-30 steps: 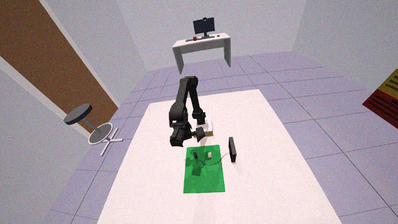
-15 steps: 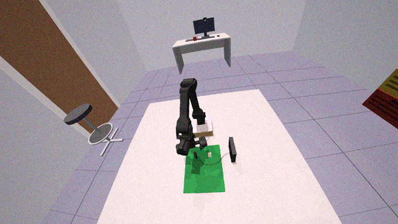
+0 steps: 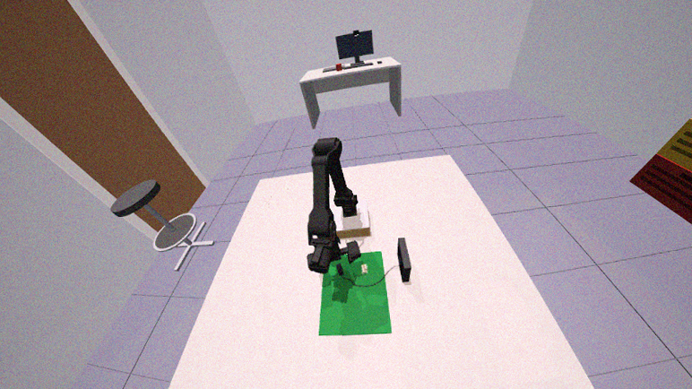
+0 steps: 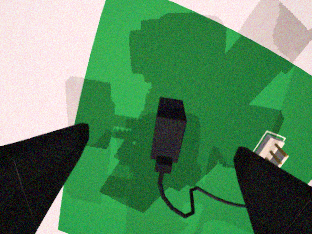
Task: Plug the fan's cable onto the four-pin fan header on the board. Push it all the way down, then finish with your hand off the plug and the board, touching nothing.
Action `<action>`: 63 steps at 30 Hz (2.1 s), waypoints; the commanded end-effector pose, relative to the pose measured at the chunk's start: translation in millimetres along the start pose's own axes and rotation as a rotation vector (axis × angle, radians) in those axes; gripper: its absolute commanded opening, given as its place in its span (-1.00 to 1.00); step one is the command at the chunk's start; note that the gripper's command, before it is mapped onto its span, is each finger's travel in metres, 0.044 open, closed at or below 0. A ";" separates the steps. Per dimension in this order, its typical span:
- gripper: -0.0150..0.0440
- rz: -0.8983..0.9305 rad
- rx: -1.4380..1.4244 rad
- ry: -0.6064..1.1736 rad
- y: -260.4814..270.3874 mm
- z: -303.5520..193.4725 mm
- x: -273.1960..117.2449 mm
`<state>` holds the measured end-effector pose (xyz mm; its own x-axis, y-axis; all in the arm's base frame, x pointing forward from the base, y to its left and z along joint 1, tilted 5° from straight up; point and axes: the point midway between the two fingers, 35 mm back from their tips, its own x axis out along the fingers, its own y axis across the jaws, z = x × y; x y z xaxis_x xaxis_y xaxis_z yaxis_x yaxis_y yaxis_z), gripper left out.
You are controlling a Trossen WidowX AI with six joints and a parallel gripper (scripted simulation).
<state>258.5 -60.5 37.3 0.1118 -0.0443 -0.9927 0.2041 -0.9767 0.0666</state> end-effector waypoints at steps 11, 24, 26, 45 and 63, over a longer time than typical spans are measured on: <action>1.00 -0.010 -0.002 -0.014 -2.5 4.3 25.8; 1.00 -0.010 -0.002 -0.014 -3.0 5.2 34.5; 1.00 -0.010 -0.002 -0.014 -3.0 5.2 34.5; -0.47 -0.004 0.002 -0.009 -1.7 3.5 32.5; -0.49 -0.012 -0.262 -0.012 -9.2 -0.7 -16.6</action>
<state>254.4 -53.8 52.1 0.0951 -0.0375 -0.9948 0.3748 -0.9244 0.0707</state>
